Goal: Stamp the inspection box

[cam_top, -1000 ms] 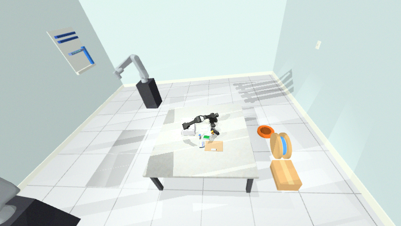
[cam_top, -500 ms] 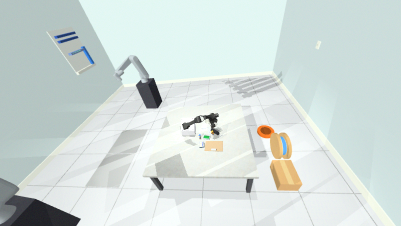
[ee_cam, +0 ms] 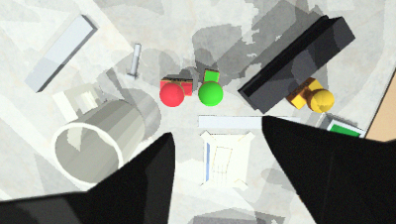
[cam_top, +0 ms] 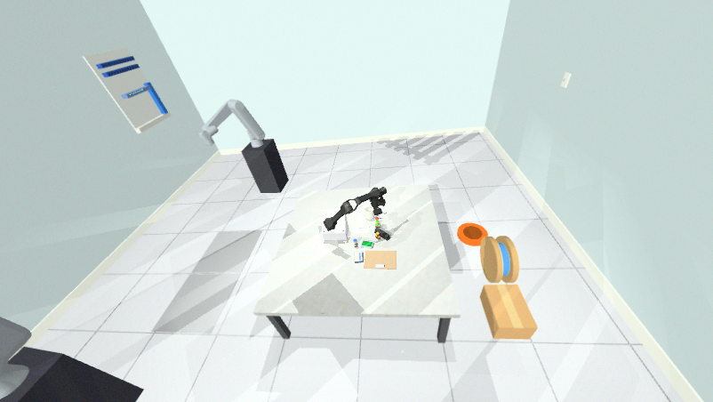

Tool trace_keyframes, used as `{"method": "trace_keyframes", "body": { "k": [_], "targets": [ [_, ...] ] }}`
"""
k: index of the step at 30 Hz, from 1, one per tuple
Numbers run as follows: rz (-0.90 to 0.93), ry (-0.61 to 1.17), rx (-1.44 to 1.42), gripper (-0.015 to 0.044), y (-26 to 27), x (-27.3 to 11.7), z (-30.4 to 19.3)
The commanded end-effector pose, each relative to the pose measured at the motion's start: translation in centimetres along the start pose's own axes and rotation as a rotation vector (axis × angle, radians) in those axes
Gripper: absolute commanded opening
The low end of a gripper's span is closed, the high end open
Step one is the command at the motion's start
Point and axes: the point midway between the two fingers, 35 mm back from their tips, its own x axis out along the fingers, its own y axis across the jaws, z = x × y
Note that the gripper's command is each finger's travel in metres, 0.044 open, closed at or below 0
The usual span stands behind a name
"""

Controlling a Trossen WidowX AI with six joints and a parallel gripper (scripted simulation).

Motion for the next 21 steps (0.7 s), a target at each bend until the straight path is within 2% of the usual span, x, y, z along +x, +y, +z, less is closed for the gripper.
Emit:
{"method": "trace_keyframes", "body": {
  "k": [1,21],
  "targets": [
    [0.001,0.034,0.007,0.0259,-0.17,0.53,-0.33],
    [-0.004,0.030,0.002,0.0259,-0.20,0.55,-0.29]
  ]
}}
